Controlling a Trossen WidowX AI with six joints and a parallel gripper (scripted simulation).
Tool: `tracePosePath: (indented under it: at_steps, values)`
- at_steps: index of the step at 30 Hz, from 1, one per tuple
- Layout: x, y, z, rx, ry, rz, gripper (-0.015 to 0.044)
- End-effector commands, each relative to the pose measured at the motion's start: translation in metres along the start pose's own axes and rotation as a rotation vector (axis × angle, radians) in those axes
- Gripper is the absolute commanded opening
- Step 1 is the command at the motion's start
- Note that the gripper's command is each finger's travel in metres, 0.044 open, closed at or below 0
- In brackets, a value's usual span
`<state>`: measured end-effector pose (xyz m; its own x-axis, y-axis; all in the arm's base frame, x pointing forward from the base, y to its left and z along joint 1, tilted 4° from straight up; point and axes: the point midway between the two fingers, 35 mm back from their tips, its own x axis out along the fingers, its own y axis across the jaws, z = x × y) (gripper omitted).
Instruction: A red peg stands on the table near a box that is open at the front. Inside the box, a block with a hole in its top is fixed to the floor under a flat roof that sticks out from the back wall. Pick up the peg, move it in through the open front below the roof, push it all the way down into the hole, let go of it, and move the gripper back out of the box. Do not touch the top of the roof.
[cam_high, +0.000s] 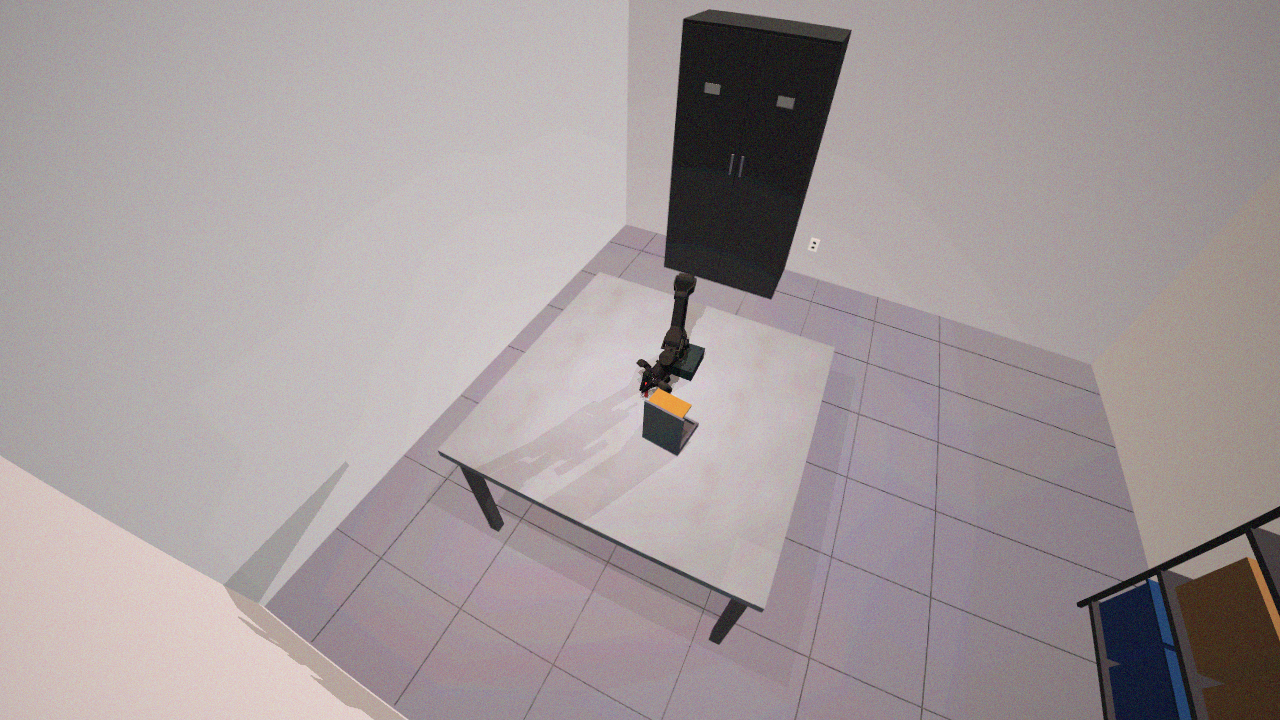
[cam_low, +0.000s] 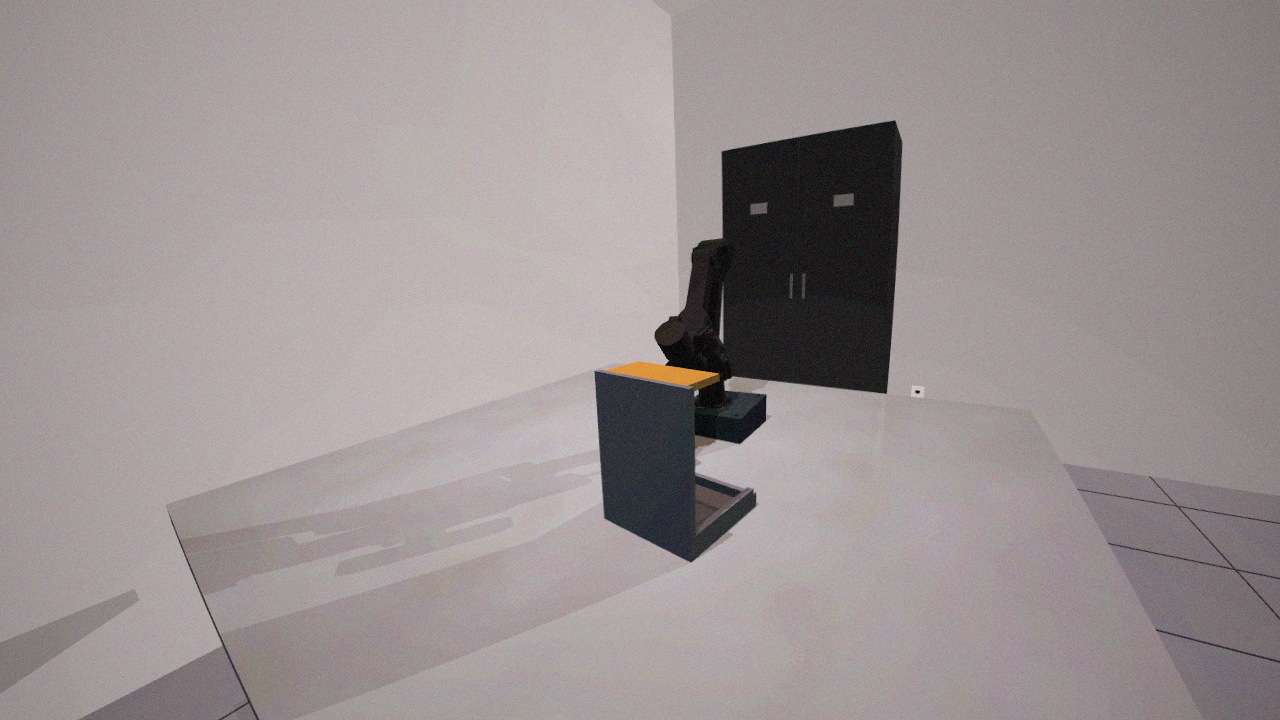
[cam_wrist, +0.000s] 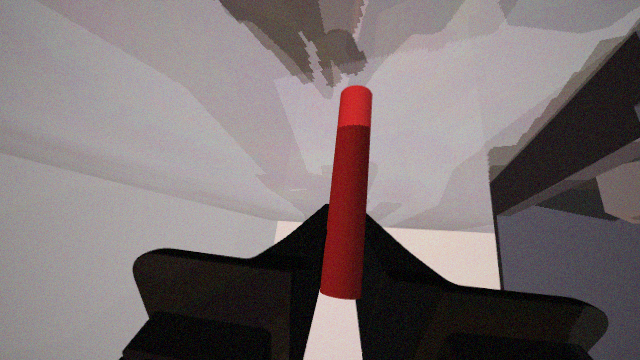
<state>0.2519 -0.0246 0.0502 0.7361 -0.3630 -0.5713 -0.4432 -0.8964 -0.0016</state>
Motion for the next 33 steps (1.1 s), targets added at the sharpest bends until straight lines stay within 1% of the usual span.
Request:
tracePosePath:
  at_steps: [1, 23, 33]
  values:
    - [-0.004, -0.001, -0.006, 0.004, 0.004, -0.001, 0.0000]
    - [-0.023, -0.003, -0.029, -0.001, -0.001, -0.004, 0.0000]
    - [-0.023, -0.023, -0.033, -0.028, -0.002, -0.039, 0.0000]
